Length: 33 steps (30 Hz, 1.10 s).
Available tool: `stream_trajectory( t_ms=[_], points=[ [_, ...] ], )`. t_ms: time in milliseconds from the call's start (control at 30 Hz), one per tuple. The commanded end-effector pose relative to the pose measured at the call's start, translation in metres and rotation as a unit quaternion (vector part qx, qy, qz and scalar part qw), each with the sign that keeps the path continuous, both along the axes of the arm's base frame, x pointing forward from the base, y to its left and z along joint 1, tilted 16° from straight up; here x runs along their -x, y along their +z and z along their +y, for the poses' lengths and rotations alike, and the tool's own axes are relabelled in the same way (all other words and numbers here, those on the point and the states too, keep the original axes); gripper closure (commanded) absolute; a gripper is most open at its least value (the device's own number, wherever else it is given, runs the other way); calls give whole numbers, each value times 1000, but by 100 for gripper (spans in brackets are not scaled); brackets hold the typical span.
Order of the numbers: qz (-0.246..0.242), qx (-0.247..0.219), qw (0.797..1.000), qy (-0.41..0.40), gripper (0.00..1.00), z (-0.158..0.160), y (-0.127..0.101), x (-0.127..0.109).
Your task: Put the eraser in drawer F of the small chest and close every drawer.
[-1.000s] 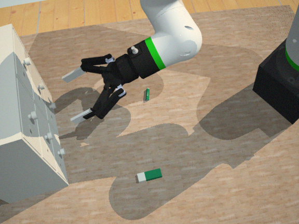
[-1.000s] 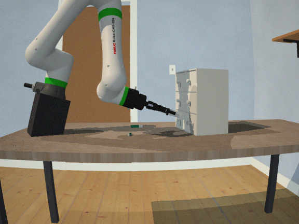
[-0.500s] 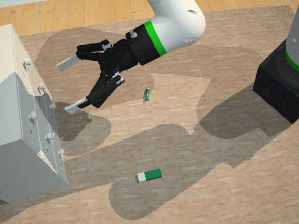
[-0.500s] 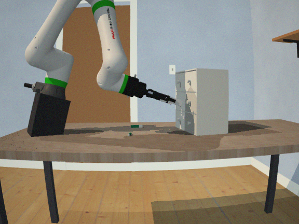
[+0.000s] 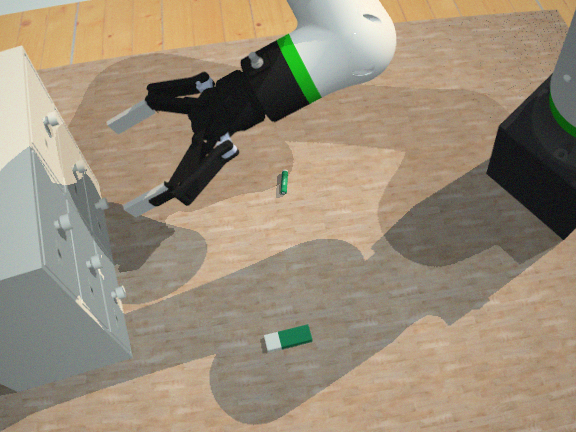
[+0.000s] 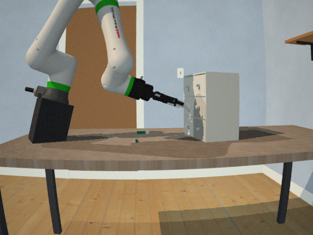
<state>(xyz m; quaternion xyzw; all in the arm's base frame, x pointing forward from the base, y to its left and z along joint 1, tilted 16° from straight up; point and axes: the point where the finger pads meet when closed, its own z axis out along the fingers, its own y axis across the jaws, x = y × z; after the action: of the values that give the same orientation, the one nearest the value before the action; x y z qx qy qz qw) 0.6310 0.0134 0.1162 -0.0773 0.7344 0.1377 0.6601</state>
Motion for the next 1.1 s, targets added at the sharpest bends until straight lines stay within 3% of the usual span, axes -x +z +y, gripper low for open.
stream_trajectory(
  t_ms=[0,500,1067],
  points=[
    [2,1,1000,0,0,0,0,0],
    [50,15,999,6,0,-3,6,10],
    [149,46,988,16,0,-11,17,30]
  ],
)
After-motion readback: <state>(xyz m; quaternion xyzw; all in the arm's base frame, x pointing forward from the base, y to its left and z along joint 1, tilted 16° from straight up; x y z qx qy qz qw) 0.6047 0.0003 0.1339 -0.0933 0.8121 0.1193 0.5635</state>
